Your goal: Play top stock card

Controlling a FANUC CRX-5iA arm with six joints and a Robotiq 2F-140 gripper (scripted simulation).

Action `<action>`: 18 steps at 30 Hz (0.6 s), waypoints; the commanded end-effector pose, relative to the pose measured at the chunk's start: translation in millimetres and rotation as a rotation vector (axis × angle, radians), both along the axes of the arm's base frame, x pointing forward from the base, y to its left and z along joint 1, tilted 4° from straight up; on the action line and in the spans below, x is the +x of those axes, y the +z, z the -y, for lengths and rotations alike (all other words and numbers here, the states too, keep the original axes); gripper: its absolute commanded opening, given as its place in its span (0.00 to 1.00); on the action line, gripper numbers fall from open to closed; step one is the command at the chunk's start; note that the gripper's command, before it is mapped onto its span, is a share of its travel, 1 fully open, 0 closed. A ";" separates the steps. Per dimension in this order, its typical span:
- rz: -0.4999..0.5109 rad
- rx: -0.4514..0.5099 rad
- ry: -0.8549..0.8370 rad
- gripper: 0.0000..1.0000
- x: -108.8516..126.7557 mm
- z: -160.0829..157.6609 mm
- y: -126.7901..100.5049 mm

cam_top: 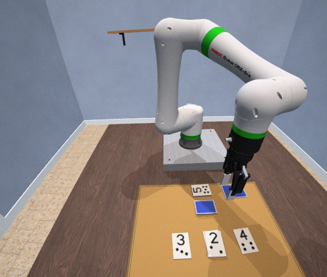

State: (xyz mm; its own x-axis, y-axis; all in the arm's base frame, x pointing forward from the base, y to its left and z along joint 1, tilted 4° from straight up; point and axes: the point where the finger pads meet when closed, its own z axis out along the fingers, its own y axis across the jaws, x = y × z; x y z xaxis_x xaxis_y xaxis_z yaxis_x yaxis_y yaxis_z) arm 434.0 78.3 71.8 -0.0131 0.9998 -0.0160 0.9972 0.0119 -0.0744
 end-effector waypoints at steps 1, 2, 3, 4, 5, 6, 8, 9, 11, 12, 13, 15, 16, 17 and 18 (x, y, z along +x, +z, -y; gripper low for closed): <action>0.001 0.000 0.000 0.40 0.3 0.1 0.2; 0.001 0.000 0.000 0.40 0.3 0.1 0.1; 0.001 0.000 0.000 0.40 0.3 0.1 -0.2; 0.001 0.000 0.000 0.40 0.3 0.1 -0.5; 0.001 0.000 0.000 0.40 0.2 0.1 -1.0; 0.001 0.000 0.000 0.40 0.2 0.2 -1.6; 0.001 0.000 0.000 0.40 0.1 0.2 -3.1; 0.001 0.000 0.000 0.40 0.0 0.2 -4.0; 0.001 0.000 0.000 0.40 -0.1 0.2 -5.9; 0.001 0.000 0.000 0.40 -0.2 0.2 -6.9; 0.001 0.000 0.000 0.40 -0.3 0.3 -7.8; 0.001 0.000 0.000 0.40 -0.4 0.3 -9.5; 0.001 0.000 0.000 0.40 -0.4 0.3 -9.5; 0.001 0.000 0.000 0.40 -0.4 0.3 -9.5; 0.001 0.000 0.000 0.40 -0.5 0.3 -10.2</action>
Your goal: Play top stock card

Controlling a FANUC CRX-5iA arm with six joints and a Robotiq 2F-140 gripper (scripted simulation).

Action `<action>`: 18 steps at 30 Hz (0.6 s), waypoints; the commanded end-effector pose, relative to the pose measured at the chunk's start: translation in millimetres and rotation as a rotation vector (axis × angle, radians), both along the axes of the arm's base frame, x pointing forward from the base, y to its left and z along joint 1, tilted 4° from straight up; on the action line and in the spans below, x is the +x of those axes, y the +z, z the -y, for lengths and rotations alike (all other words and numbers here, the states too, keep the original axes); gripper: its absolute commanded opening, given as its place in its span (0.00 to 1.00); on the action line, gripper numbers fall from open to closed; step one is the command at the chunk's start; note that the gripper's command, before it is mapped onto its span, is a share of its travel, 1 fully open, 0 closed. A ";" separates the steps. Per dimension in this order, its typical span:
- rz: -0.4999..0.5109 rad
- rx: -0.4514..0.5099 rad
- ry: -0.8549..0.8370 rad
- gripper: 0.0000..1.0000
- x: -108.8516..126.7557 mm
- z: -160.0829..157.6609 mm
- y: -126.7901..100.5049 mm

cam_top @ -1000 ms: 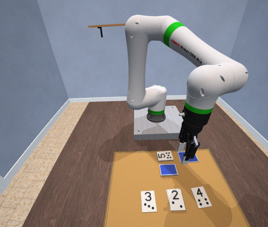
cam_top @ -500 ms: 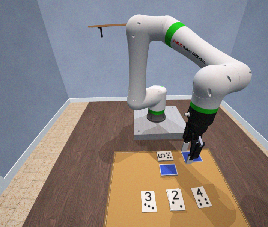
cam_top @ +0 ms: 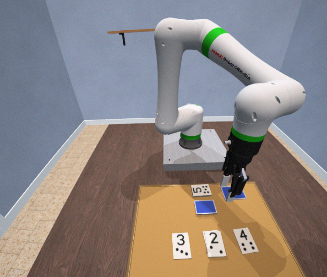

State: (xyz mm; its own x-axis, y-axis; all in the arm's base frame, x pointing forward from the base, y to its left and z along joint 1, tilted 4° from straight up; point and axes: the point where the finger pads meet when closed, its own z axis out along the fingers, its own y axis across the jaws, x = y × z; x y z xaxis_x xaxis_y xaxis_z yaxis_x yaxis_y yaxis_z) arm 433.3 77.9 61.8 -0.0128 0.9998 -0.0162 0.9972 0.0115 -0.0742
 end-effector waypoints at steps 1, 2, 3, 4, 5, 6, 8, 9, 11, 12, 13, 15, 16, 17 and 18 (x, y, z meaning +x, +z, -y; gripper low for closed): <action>0.001 0.000 0.000 0.40 0.2 -0.1 -0.8; 0.001 0.000 0.000 0.40 0.1 -0.1 -1.3; 0.001 0.000 0.000 0.40 0.1 -0.1 -1.6; 0.001 0.000 0.000 0.40 0.1 0.0 -1.9; 0.001 0.000 0.000 0.40 0.1 0.0 -2.0; 0.001 0.000 0.000 0.40 0.1 0.0 -2.1; 0.001 0.000 0.000 0.40 0.1 0.0 -2.1; 0.001 0.000 0.000 0.40 0.1 0.0 -2.1; 0.000 -0.001 0.000 0.40 0.0 -0.1 -2.1; 0.000 -0.002 0.000 0.40 0.0 -0.1 -2.1; 0.000 -0.004 0.000 0.40 0.0 -0.1 -2.1; 0.000 -0.006 0.000 0.40 0.0 -0.2 -2.2; 0.000 -0.006 0.000 0.40 0.0 -0.2 -2.2; 0.000 -0.008 0.001 0.40 0.0 -0.3 -2.2; 0.000 -0.012 0.001 0.40 -0.1 -0.4 -2.2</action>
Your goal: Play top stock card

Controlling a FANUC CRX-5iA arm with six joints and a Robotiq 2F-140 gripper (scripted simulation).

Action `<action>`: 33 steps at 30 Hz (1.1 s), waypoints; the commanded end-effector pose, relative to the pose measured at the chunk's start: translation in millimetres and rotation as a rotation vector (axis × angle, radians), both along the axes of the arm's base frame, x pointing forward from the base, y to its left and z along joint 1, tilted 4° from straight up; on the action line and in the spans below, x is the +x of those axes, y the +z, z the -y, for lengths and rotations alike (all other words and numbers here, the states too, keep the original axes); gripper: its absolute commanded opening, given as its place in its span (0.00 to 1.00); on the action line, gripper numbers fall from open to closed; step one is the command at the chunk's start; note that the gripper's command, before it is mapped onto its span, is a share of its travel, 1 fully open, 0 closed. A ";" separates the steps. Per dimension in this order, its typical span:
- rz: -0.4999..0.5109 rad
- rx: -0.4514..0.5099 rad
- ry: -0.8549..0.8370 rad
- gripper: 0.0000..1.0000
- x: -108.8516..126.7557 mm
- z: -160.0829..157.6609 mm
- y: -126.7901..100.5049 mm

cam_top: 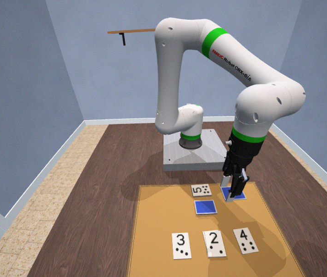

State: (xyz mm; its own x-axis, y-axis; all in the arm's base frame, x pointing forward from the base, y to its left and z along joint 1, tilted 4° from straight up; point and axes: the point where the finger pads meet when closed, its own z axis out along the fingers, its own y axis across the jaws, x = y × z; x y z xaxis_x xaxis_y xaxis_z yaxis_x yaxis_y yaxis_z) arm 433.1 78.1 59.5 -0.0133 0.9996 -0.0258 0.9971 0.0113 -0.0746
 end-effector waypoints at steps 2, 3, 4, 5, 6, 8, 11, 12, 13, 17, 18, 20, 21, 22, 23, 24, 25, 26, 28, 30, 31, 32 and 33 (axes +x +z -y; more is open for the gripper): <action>0.000 -0.011 0.001 0.40 0.0 -0.4 0.0; 0.000 -0.017 0.001 0.40 0.0 -0.6 -0.1; -0.001 -0.023 0.002 0.40 0.0 -0.8 -0.1; -0.001 -0.031 0.002 0.40 -0.1 -1.0 -0.1; 0.000 -0.039 0.003 0.40 -0.1 -1.3 -0.2; 0.000 -0.059 0.004 0.40 0.0 -2.0 -0.1; 0.001 -0.096 0.007 0.40 0.1 -3.3 -0.1; 0.001 -0.112 0.008 0.40 0.0 -3.7 -0.3; 0.001 -0.128 0.010 0.40 -0.1 -4.2 -0.5; 0.002 -0.164 0.012 0.40 0.0 -5.5 -0.5; 0.003 -0.185 0.014 0.40 0.1 -6.2 -0.5; 0.002 -0.231 0.017 0.40 -0.1 -7.5 -1.1; 0.003 -0.256 0.019 0.40 -0.1 -8.4 -1.2; 0.004 -0.283 0.021 0.40 0.0 -9.2 -1.4; 0.003 -0.312 0.023 0.40 -0.2 -10.1 -1.9; 0.004 -0.343 0.026 0.40 -0.2 -11.0 -2.2; 0.005 -0.375 0.028 0.40 -0.1 -12.1 -2.4; 0.004 -0.410 0.031 0.40 -0.3 -13.0 -3.1; 0.006 -0.480 0.036 0.40 -0.3 -15.1 -4.0; 0.007 -0.548 0.041 0.40 -0.4 -17.1 -5.1; 0.007 -0.548 0.041 0.40 -0.4 -17.1 -5.1; 0.007 -0.548 0.041 0.40 -0.4 -17.1 -5.1; 0.007 -0.581 0.043 0.40 -0.4 -17.9 -5.8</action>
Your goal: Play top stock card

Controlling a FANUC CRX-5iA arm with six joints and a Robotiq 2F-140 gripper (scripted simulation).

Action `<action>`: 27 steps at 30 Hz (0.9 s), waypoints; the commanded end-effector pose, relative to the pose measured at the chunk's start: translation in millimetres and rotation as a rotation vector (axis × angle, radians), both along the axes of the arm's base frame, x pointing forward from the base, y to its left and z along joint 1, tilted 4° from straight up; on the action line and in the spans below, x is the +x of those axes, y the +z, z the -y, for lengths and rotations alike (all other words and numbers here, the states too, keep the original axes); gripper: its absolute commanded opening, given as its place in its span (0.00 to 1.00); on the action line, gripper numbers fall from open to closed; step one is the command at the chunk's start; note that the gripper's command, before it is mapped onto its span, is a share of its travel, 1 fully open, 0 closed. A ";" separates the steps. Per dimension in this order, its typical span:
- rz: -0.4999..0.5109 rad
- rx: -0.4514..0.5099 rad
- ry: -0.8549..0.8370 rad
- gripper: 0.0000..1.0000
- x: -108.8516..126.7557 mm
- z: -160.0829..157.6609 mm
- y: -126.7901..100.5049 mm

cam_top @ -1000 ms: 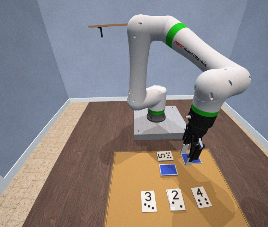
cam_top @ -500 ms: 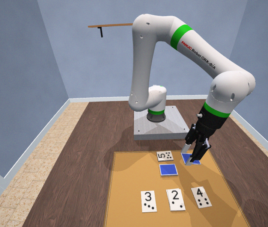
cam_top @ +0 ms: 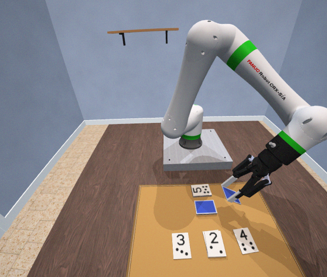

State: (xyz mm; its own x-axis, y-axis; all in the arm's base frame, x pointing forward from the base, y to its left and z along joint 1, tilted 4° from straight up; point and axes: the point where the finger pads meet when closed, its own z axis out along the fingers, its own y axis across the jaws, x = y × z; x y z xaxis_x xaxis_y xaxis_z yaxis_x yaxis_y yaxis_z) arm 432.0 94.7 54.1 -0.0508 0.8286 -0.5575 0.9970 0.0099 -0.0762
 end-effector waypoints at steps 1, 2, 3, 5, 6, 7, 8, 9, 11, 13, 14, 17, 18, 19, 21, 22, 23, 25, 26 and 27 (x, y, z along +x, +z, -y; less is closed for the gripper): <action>0.002 -0.048 0.005 0.40 0.6 -2.1 -1.1; 0.003 -0.081 0.008 0.40 0.6 -3.1 -1.6; 0.003 -0.113 0.010 0.40 0.5 -3.8 -2.4; 0.004 -0.177 0.015 0.40 0.5 -5.4 -3.7; 0.004 -0.208 0.017 0.40 0.4 -6.0 -4.5; 0.004 -0.239 0.019 0.40 0.3 -6.7 -5.2; 0.005 -0.270 0.022 0.40 0.3 -7.5 -5.9; 0.005 -0.300 0.024 0.40 0.2 -8.0 -6.7; 0.006 -0.360 0.029 0.40 0.1 -9.3 -8.2; 0.006 -0.417 0.033 0.40 -0.1 -10.2 -9.8; 0.007 -0.445 0.035 0.40 -0.1 -10.7 -10.6; 0.007 -0.473 0.037 0.40 -0.2 -11.3 -11.3; 0.007 -0.500 0.039 0.40 -0.2 -11.5 -12.1; 0.008 -0.526 0.041 0.40 -0.3 -11.9 -12.9; 0.008 -0.577 0.045 0.40 -0.4 -12.7 -14.4; 0.008 -0.602 0.046 0.40 -0.5 -12.9 -15.1; 0.009 -0.625 0.048 0.40 -0.5 -13.2 -15.8; 0.009 -0.671 0.052 0.40 -0.6 -13.7 -17.2; 0.009 -0.692 0.053 0.40 -0.7 -13.9 -17.9; 0.010 -0.713 0.055 0.40 -0.7 -14.1 -18.5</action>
State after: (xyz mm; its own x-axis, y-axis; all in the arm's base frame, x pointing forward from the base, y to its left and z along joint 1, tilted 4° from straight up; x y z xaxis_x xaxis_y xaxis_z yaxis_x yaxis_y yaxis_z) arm 431.1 108.8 35.7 -0.0748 0.2728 -0.9592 0.9972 0.0115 -0.0745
